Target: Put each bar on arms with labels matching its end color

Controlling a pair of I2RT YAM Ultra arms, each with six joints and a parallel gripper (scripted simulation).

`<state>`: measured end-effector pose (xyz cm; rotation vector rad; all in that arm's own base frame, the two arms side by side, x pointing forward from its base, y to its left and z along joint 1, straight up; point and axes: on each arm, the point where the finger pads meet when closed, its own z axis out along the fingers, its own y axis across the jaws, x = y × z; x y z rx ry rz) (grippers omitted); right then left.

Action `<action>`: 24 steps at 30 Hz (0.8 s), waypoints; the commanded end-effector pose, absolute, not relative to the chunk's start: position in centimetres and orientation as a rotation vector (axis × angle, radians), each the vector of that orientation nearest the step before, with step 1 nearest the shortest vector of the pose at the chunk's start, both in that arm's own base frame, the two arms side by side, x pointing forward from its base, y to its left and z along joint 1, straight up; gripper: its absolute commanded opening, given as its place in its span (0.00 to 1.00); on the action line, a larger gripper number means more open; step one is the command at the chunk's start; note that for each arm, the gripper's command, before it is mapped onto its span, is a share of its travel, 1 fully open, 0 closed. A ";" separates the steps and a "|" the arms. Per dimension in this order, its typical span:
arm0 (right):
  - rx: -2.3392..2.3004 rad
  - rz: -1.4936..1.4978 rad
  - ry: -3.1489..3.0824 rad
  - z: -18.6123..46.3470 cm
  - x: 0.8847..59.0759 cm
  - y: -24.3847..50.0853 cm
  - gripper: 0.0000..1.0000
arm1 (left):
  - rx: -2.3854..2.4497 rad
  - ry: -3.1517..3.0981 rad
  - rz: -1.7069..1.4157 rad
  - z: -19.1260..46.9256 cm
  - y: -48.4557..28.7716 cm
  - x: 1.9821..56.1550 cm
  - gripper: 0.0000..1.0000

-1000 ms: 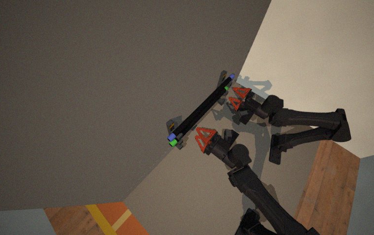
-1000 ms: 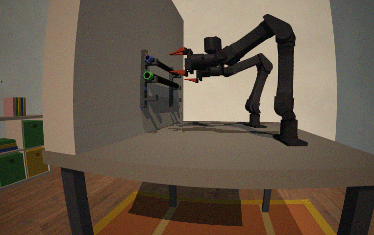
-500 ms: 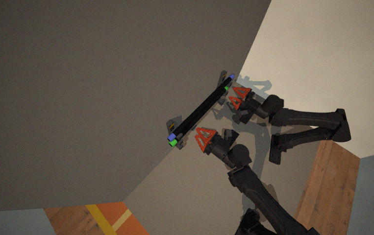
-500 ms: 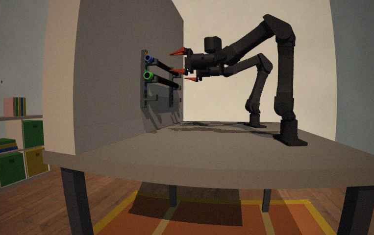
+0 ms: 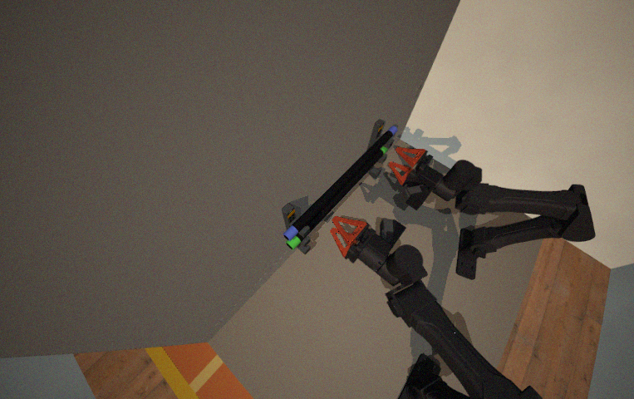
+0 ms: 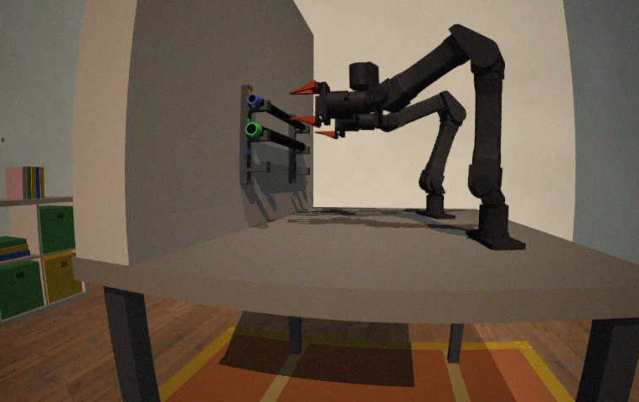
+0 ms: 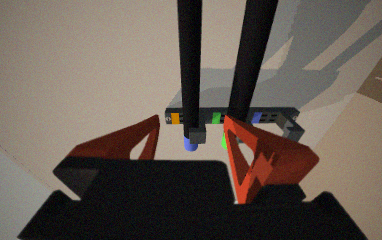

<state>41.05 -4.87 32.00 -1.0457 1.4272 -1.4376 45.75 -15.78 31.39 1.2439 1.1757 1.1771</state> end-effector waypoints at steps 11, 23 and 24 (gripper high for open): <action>-1.043 -1.437 1.437 31.5 42.4 -5.8 0.70 | 1.232 1.174 1.174 31.5 -16.1 47.5 0.70; -1.043 -1.437 1.437 31.5 43.5 -6.2 0.70 | 1.232 1.174 1.174 31.5 -16.1 48.7 0.70; -1.043 -1.437 1.437 31.5 43.6 -6.2 0.70 | 1.232 1.174 1.174 31.5 -16.1 48.8 0.70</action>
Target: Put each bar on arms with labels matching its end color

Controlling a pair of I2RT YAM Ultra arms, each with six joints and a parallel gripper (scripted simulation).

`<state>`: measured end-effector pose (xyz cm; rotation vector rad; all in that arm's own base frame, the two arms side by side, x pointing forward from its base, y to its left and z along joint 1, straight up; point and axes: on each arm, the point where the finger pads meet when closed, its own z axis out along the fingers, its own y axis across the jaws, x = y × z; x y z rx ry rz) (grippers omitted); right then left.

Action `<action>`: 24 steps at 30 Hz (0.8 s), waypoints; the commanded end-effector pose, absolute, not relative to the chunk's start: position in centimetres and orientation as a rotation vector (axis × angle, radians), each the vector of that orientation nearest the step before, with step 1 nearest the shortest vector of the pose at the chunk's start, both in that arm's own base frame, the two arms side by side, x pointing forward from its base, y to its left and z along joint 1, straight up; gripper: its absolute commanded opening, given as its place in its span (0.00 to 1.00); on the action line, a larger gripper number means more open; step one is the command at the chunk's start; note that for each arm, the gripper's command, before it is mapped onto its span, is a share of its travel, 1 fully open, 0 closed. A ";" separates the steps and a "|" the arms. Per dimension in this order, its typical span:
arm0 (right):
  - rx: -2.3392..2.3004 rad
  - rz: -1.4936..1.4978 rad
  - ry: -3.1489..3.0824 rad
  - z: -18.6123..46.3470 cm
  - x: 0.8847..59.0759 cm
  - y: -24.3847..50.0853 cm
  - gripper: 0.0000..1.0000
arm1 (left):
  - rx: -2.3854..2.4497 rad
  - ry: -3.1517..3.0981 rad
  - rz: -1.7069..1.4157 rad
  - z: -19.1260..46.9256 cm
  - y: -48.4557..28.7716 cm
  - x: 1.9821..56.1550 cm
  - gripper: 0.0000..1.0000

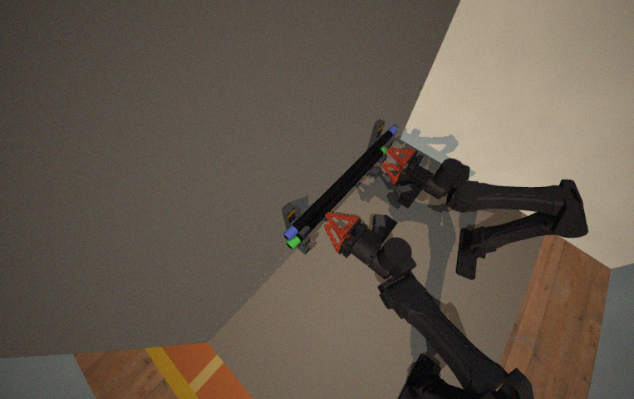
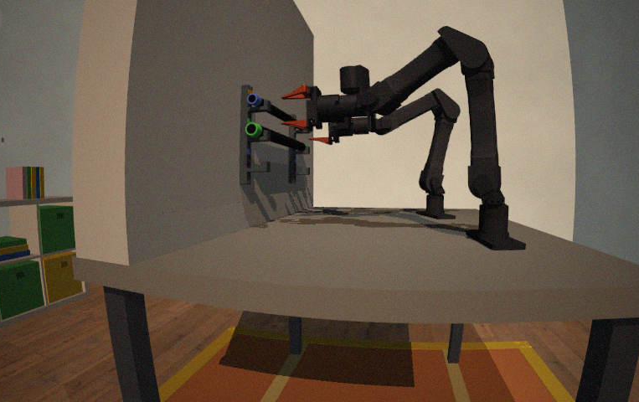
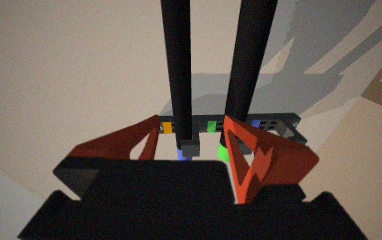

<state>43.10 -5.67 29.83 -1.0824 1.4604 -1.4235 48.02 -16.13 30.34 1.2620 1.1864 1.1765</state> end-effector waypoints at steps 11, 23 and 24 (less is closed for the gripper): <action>-1.043 -1.437 1.437 31.5 44.6 -6.5 0.70 | 1.232 1.174 1.174 31.5 -16.2 49.8 0.70; -1.043 -1.437 1.437 31.5 45.7 -6.9 0.70 | 1.232 1.174 1.174 31.5 -16.2 51.0 0.70; -1.043 -1.437 1.437 31.5 45.8 -6.9 0.70 | 1.232 1.174 1.174 31.5 -16.2 51.1 0.70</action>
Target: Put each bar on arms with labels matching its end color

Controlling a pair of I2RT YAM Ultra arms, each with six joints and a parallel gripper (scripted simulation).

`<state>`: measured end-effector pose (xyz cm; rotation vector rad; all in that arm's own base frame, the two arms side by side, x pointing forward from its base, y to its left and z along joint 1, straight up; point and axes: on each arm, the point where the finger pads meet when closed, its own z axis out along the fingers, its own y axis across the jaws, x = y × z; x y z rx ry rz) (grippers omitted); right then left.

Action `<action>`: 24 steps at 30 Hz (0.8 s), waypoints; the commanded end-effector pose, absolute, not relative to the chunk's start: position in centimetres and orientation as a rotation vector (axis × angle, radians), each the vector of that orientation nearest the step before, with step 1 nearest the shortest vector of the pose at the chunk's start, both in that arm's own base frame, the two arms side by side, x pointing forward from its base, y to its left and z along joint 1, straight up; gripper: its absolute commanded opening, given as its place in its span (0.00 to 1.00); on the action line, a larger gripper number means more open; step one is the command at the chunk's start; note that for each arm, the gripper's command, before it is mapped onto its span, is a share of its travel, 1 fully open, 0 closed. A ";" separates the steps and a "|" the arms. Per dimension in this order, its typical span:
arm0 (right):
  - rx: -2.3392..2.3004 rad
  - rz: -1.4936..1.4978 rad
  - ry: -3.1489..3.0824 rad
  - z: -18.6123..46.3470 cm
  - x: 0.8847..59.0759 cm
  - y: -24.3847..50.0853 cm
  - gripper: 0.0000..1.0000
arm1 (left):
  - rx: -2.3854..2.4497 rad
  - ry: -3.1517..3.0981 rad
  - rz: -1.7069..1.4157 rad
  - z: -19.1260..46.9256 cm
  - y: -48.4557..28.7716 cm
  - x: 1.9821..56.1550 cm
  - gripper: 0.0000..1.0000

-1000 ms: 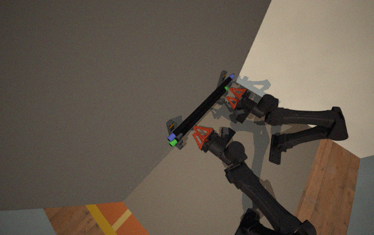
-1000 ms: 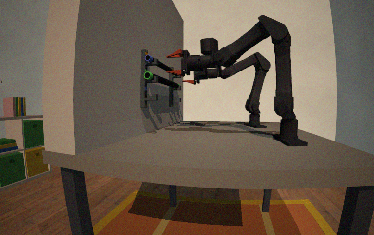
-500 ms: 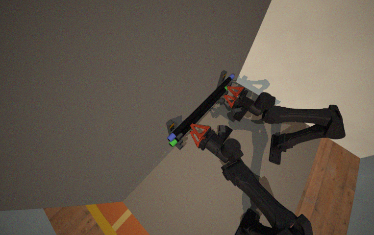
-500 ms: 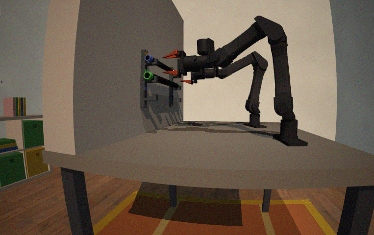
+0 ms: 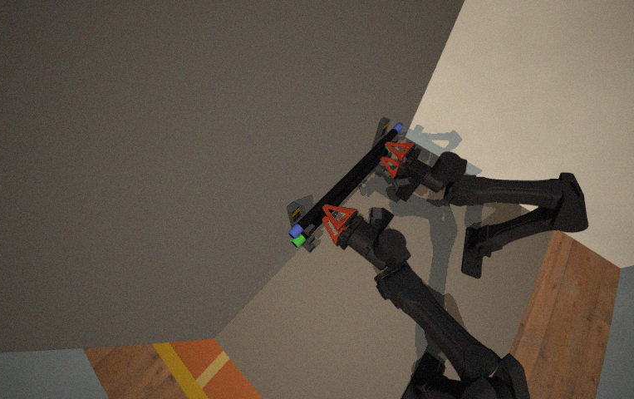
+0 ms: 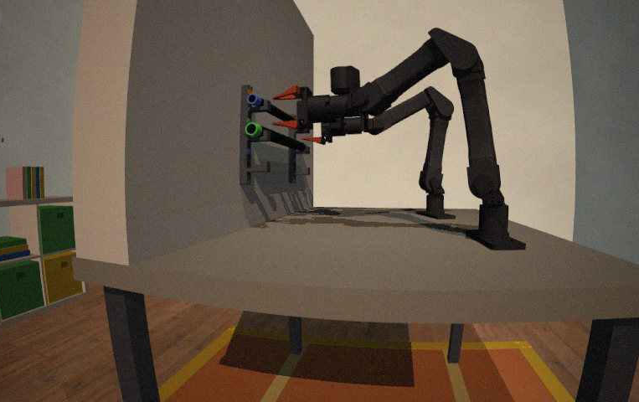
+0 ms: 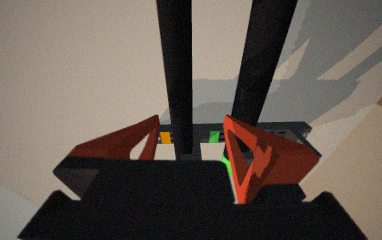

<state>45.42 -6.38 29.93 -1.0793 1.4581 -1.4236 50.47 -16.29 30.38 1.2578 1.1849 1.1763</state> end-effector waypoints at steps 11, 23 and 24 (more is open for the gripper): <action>-1.043 -1.437 1.437 31.5 47.1 -7.3 0.70 | 1.232 1.174 1.174 31.5 -16.3 52.4 0.70; -1.043 -1.437 1.437 31.5 47.4 -7.4 0.59 | 1.232 1.174 1.174 31.5 -16.3 52.7 0.59; -1.043 -1.437 1.437 31.5 47.4 -7.4 0.58 | 1.232 1.174 1.174 31.5 -16.3 52.7 0.58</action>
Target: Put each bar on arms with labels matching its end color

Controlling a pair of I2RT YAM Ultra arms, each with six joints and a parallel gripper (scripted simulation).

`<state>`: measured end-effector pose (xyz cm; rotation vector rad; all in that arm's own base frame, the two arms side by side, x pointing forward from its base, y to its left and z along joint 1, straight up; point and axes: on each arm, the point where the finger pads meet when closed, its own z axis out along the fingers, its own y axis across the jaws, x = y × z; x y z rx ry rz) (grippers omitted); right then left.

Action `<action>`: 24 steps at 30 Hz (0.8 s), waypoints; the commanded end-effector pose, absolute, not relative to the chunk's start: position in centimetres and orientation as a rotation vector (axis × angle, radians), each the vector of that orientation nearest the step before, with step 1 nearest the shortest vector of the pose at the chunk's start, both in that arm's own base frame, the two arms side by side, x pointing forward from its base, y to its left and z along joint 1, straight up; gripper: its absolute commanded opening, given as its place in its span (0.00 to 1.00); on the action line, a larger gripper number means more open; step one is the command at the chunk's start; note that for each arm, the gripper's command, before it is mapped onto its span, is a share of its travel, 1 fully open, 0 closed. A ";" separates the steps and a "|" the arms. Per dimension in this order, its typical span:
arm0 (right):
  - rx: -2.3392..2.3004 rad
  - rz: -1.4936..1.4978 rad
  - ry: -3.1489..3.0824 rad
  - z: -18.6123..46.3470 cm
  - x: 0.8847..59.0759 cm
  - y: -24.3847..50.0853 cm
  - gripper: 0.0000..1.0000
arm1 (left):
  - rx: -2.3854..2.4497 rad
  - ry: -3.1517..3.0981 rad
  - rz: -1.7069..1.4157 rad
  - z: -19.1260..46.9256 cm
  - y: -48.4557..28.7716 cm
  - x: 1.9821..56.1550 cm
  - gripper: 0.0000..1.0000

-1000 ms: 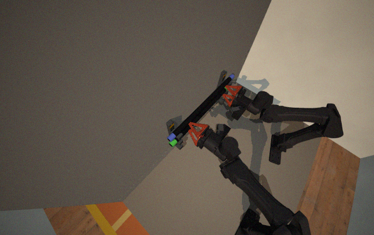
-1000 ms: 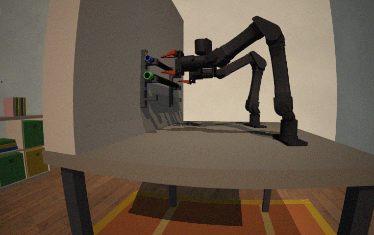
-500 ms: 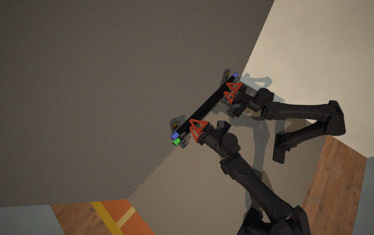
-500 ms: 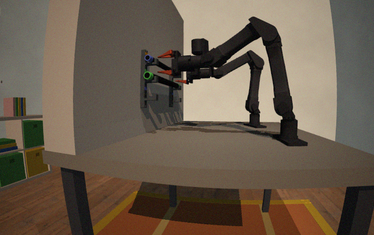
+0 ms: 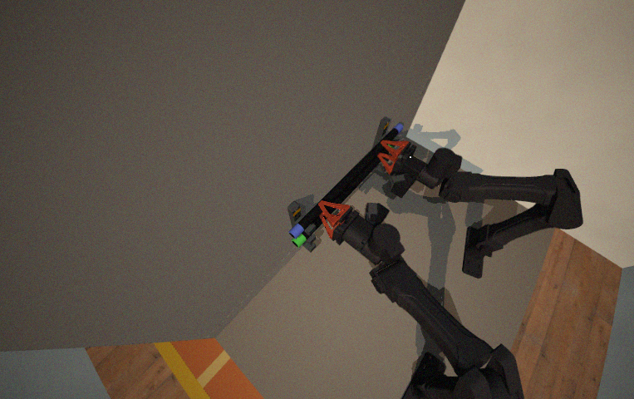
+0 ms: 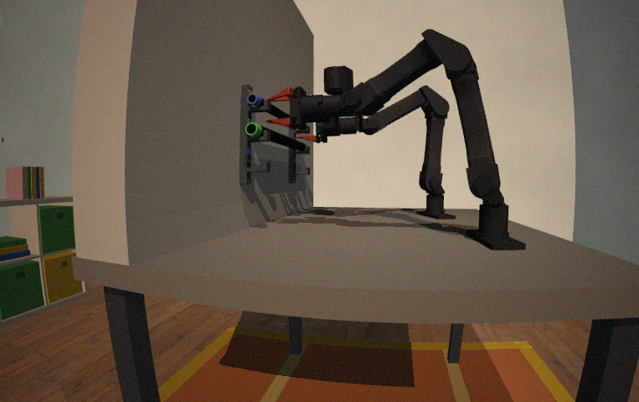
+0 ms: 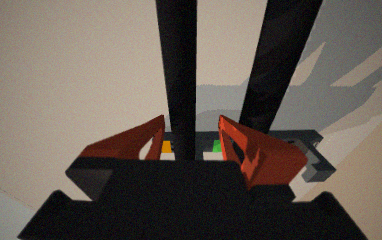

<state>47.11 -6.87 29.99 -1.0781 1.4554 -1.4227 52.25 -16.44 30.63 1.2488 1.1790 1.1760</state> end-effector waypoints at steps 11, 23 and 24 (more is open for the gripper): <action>-1.044 -1.437 1.439 31.4 47.4 -7.4 0.44 | 1.232 1.174 1.174 31.5 -16.3 52.7 0.44; -1.044 -1.437 1.439 31.4 47.4 -7.4 0.26 | 1.232 1.174 1.174 31.5 -16.3 52.7 0.25; -1.044 -1.437 1.439 31.4 47.4 -7.4 0.24 | 1.232 1.174 1.174 31.5 -16.3 52.7 0.24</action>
